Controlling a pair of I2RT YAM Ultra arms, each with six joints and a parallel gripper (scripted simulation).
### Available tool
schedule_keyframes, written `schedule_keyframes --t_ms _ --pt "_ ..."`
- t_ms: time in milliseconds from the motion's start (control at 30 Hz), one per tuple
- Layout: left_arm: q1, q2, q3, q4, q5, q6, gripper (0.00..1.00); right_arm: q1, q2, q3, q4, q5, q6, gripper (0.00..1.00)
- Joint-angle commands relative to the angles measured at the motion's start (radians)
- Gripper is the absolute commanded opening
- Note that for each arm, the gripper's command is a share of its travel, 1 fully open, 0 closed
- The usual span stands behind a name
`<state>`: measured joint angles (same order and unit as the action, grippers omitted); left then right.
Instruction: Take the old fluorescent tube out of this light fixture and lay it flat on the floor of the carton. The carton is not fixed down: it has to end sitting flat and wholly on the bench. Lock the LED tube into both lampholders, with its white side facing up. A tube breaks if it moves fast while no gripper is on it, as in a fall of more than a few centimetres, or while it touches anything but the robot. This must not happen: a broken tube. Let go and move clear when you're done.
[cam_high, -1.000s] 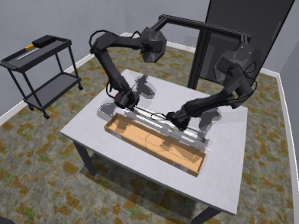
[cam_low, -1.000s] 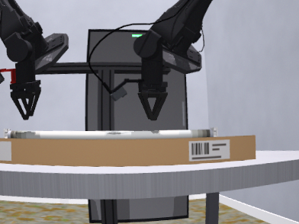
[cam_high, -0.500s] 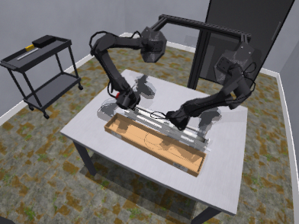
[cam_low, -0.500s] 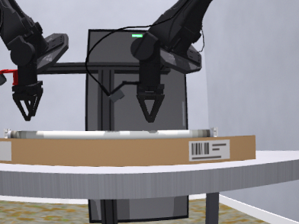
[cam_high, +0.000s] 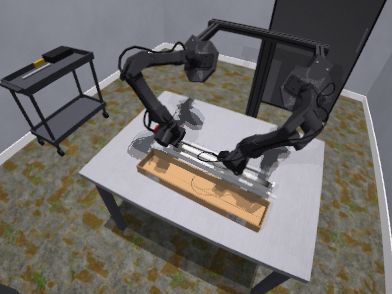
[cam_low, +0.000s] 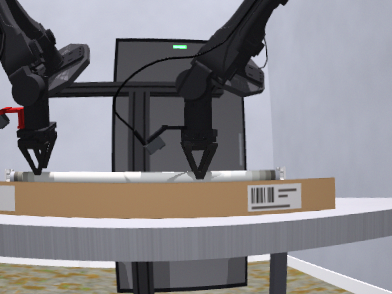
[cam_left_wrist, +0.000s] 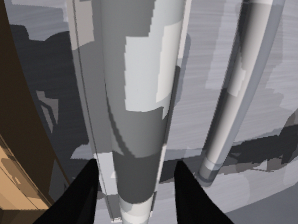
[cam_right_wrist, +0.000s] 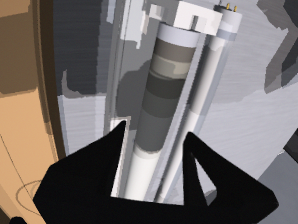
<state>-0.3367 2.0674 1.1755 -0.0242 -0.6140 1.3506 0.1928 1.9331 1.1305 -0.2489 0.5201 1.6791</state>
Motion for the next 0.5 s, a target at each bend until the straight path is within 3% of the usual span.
schedule_keyframes --t_ms 0,200,300,367,400,467 --pt "-0.012 0.028 0.029 0.041 0.036 0.03 0.49 -0.012 0.038 0.025 0.064 -0.005 -0.022 0.49" --pt "-0.009 0.013 0.037 0.022 0.035 0.028 0.49 -0.012 0.063 0.022 0.068 0.004 -0.022 0.49" --pt "-0.012 -0.007 0.044 0.005 0.035 0.029 0.49 0.004 0.015 0.031 0.068 0.003 -0.023 0.49" --pt "-0.012 -0.004 0.018 0.035 0.034 0.026 0.49 0.003 0.001 -0.019 0.064 0.002 -0.02 0.49" --pt "-0.011 -0.002 0.014 0.016 0.035 0.028 0.11 0.003 0.036 -0.012 0.071 0.003 -0.021 0.49" --pt "-0.012 0.005 0.014 0.022 0.035 0.028 0.11 0.004 0.04 -0.003 0.058 0.003 -0.021 0.49"
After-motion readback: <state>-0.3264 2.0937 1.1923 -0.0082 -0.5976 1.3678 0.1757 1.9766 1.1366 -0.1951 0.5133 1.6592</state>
